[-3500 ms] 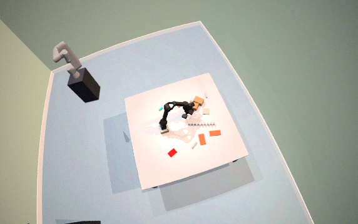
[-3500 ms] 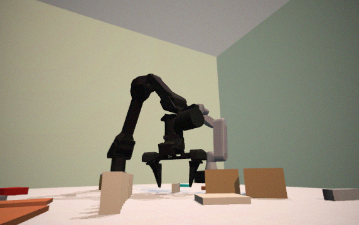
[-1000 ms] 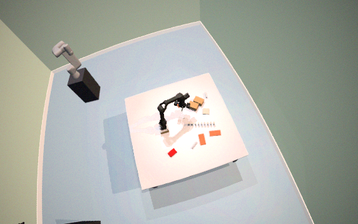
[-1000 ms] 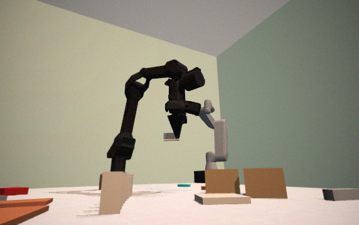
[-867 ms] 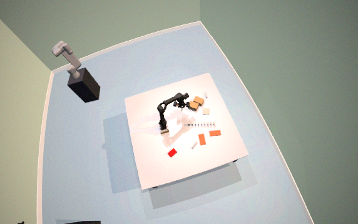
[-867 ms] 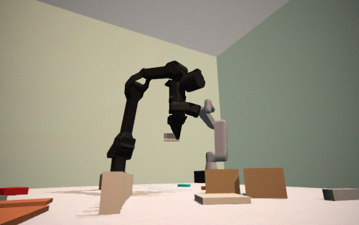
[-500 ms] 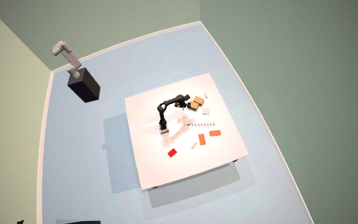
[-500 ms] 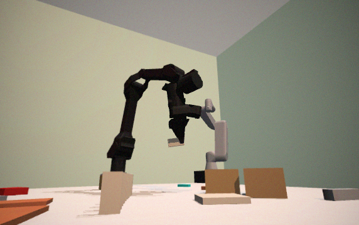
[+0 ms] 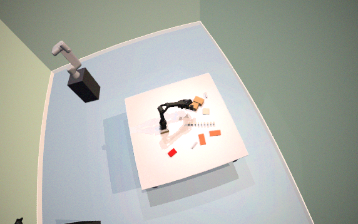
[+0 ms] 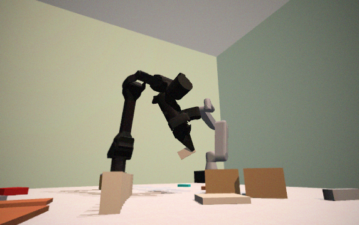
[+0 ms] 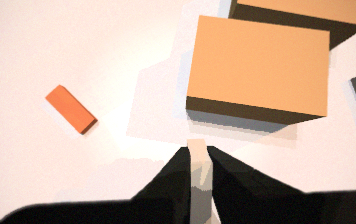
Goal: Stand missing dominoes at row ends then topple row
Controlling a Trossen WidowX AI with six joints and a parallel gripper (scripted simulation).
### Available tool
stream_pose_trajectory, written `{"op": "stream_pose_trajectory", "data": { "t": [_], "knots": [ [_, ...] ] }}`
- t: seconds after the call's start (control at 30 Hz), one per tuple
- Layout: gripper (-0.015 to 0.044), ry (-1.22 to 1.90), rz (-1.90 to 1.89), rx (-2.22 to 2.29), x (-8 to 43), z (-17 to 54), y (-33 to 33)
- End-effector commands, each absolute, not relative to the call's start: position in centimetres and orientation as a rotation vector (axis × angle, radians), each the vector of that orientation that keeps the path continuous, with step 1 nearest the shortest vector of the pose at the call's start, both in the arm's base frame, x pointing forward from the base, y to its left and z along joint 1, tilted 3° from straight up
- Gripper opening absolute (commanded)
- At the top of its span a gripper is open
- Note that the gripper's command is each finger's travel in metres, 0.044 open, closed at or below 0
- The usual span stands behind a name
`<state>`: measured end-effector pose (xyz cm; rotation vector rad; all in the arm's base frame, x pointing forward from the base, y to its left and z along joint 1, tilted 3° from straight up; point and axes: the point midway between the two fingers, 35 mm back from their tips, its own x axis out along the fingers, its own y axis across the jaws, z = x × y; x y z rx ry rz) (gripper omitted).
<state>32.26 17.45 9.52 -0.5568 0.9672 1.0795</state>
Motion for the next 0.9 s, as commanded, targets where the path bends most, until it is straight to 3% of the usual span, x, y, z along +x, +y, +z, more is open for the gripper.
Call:
{"op": "stream_pose_trajectory", "data": {
  "t": [0.0,0.87],
  "knots": [
    [0.0028,0.915,1.083,-0.482,32.8,9.0,17.5],
    [0.0028,0.461,1.168,-0.121,33.5,8.6,15.7]
  ]
}}
